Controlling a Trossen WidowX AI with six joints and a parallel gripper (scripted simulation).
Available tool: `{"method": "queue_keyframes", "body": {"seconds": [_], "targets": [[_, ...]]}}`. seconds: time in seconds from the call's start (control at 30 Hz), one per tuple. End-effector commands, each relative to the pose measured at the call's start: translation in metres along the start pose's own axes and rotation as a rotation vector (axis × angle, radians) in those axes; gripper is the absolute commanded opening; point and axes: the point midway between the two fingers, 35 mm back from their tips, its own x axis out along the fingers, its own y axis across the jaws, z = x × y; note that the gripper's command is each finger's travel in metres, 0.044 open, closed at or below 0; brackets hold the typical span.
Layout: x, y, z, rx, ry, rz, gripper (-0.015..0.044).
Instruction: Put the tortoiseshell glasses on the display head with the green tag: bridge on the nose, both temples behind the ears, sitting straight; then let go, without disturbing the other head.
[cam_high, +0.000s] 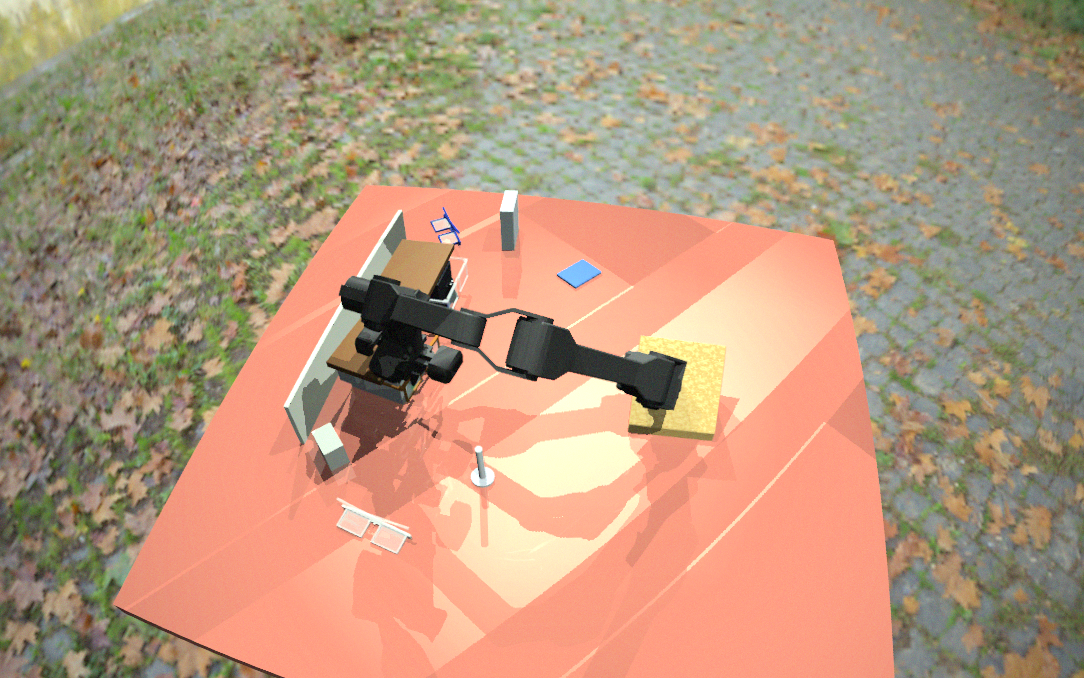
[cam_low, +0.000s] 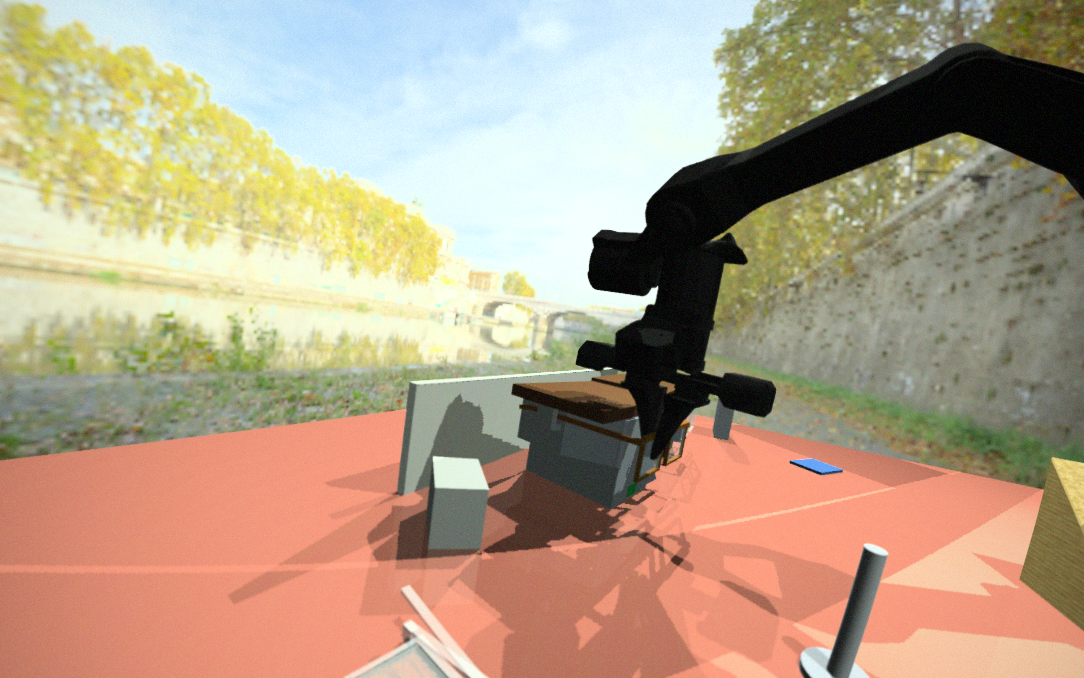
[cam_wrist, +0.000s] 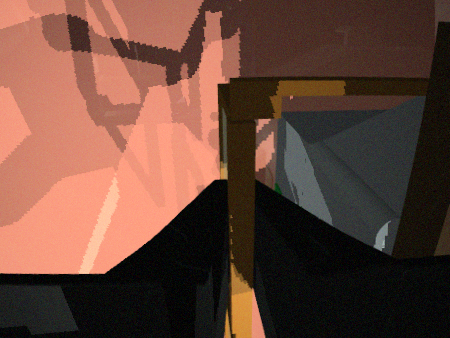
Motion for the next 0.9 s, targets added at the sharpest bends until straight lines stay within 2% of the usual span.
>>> {"method": "queue_keyframes", "body": {"seconds": [0.0, 0.53, 0.67, 0.87], "targets": [[0.0010, 0.0000, -0.0001, 0.007, -0.004, 0.001, 0.0000], [0.0056, 0.0001, -0.0001, 0.007, -0.004, 0.001, 0.0000], [0.0040, 0.0002, 0.0000, 0.000, 0.000, 0.000, 0.0105], [0.0040, 0.0002, 0.0000, 0.000, 0.000, 0.000, 0.0107]]}}
